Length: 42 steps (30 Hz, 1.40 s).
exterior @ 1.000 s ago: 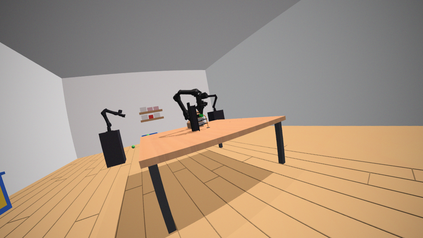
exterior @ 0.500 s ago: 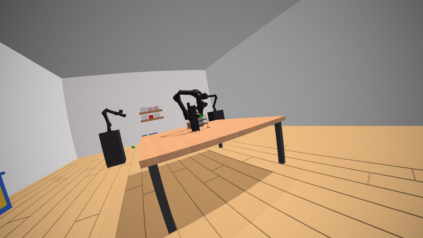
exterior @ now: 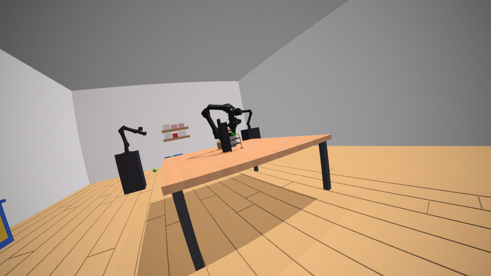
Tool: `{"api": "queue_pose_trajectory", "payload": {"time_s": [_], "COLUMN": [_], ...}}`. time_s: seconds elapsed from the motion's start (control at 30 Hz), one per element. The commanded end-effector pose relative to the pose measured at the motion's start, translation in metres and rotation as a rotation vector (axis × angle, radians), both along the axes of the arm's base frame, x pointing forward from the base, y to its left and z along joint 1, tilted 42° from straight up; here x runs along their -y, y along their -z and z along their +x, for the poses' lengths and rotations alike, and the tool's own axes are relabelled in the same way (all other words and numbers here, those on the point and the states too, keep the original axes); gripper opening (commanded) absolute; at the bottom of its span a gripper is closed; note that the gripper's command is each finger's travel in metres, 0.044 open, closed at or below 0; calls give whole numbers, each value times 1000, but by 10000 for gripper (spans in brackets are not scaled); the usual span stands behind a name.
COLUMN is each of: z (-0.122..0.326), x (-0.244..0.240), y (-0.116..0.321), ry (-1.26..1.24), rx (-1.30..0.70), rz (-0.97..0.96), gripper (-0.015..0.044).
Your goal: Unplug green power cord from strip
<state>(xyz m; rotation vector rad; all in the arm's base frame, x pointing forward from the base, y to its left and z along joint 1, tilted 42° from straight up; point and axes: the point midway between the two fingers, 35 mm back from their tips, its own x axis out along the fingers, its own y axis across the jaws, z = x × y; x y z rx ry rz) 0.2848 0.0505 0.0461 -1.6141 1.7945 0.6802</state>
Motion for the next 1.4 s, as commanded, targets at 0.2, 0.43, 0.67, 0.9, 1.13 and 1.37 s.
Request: {"api": "queue_pose_trajectory", "payload": {"time_s": [0.2, 0.43, 0.67, 0.9, 1.13, 1.37], "z": [6, 7, 8, 8, 8, 8], "x": [-21, -30, -40, -29, -29, -35], "y": [12, 18, 24, 24, 24, 19], "ry": [-4, -5, -6, 24, 24, 1], "rx": [11, 10, 9, 8, 8, 7], "rz": [25, 25, 25, 22, 22, 21], "gripper": [0, 0, 0, 79, 160, 160]}}
